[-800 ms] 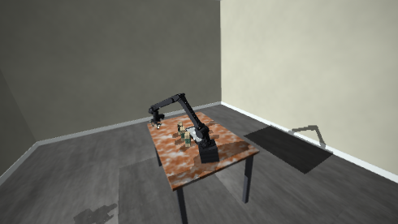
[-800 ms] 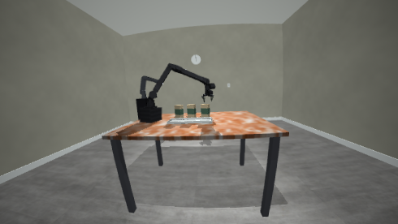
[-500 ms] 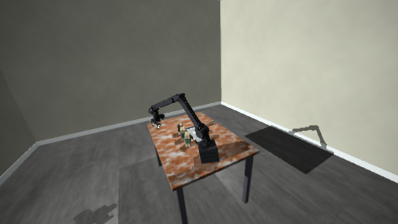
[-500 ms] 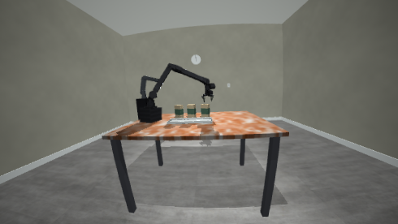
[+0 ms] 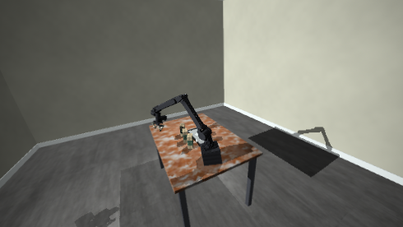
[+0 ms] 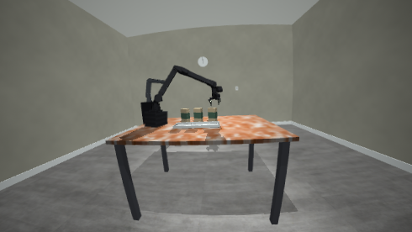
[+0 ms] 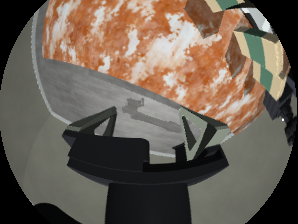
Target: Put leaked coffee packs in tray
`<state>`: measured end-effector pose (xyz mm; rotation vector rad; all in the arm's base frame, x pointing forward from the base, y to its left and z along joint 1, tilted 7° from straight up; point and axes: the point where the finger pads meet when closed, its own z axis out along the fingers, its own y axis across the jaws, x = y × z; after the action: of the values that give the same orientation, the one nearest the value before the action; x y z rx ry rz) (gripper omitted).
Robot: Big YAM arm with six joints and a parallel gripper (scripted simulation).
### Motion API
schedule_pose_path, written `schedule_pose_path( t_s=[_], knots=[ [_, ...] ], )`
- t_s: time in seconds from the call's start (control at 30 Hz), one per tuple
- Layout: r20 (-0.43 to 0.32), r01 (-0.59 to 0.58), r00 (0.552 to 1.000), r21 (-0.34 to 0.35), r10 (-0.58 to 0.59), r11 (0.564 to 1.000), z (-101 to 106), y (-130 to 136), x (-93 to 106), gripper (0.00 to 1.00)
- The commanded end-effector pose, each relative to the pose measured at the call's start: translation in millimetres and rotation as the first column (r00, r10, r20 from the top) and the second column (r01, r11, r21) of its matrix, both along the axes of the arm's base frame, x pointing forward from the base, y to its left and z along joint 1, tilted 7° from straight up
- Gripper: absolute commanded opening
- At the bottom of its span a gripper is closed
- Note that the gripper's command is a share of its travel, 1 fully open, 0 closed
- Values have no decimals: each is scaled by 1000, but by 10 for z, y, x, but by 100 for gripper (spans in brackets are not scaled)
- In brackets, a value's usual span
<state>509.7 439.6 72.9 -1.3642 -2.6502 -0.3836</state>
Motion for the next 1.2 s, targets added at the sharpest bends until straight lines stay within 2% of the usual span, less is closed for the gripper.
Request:
schedule_pose_path(
  t_s=[0.0, 0.1, 0.13, 0.17, 0.2, 0.23, 0.3, 0.4, 0.43, 0.5, 0.53, 0.57, 0.6, 0.67, 0.7, 0.73, 0.77, 0.8, 0.87, 1.03, 1.17],
  knots=[
    [68, -33, 997, 23, 31, 999, 409, -288, 35, 100],
    [93, -92, 991, -2, 92, 996, 502, -650, -132, 100],
    [91, -93, 992, 2, 92, 996, 504, -643, -137, 100],
    [101, -117, 988, -13, 117, 993, 533, -801, -213, 100],
    [98, -118, 988, -8, 118, 993, 535, -793, -218, 100],
    [108, -143, 983, -26, 145, 989, 560, -963, -307, 100],
    [108, -143, 983, -26, 145, 989, 560, -963, -307, 100],
    [128, -231, 963, -70, 239, 970, 608, -1496, -660, 100],
    [116, -233, 964, -68, 240, 970, 605, -1502, -686, 100],
    [136, -293, 943, -100, 305, 951, 601, -1858, -945, 100],
    [135, -294, 943, -95, 305, 951, 602, -1850, -949, 100],
    [138, -324, 931, -115, 338, 939, 585, -2032, -1096, 100],
    [137, -325, 931, -110, 338, 939, 586, -2023, -1101, 100],
    [138, -382, 906, -144, 400, 913, 529, -2356, -1405, 100],
    [138, -383, 906, -137, 400, 914, 531, -2346, -1410, 100],
    [137, -409, 893, -155, 429, 899, 492, -2499, -1557, 100],
    [137, -410, 893, -150, 429, 900, 493, -2492, -1560, 100],
    [135, -433, 880, -167, 456, 886, 451, -2633, -1701, 100],
    [135, -433, 880, -167, 456, 886, 451, -2633, -1701, 100],
    [105, -526, 827, -202, 553, 826, 242, -3101, -2297, 100],
    [111, -552, 806, -211, 581, 806, 163, -3216, -2454, 100]
  ],
)
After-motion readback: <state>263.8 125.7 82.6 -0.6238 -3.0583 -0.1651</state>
